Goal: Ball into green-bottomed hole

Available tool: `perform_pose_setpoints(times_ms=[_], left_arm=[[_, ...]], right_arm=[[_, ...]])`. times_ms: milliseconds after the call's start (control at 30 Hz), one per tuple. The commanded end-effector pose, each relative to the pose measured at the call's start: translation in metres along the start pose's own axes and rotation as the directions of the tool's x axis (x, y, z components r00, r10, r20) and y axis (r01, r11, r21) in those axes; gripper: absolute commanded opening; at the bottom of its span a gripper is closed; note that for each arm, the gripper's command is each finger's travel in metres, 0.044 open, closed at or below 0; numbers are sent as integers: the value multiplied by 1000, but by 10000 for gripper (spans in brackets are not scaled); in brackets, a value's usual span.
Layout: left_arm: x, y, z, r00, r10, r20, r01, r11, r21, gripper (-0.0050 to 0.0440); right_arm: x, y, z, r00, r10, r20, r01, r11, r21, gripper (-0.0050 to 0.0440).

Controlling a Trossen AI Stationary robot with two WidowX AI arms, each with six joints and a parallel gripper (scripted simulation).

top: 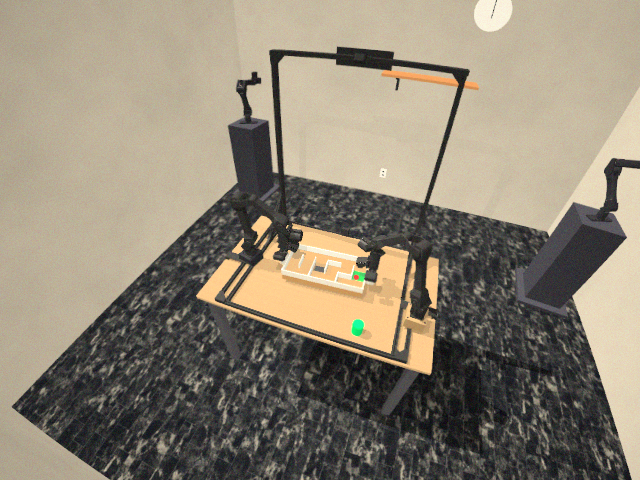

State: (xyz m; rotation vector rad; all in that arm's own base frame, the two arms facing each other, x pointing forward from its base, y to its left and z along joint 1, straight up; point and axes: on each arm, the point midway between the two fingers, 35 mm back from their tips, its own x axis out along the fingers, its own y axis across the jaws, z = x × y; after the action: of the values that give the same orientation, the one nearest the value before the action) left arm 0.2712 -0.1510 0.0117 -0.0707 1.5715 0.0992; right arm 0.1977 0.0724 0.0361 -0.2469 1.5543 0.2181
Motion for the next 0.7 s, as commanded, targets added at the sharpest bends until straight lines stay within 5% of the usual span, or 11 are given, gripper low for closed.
perform_pose_setpoints(times_ms=[0,100,500,567,667], left_arm=[[9,2,1,1000,-9,1,9,1000,2,20],[18,3,0,1000,-18,1,18,1000,2,20],[18,3,0,1000,-18,1,18,1000,2,308],[18,3,0,1000,-18,1,18,1000,2,308],[18,3,0,1000,-18,1,18,1000,2,380]], right_arm=[[10,-1,0,1000,9,-1,-9,1000,2,20],[18,-2,-1,1000,19,-1,-19,1000,2,20],[18,-2,-1,1000,19,-1,-19,1000,2,308],[18,-2,-1,1000,19,-1,-19,1000,2,308],[18,-2,-1,1000,19,-1,-19,1000,2,380]])
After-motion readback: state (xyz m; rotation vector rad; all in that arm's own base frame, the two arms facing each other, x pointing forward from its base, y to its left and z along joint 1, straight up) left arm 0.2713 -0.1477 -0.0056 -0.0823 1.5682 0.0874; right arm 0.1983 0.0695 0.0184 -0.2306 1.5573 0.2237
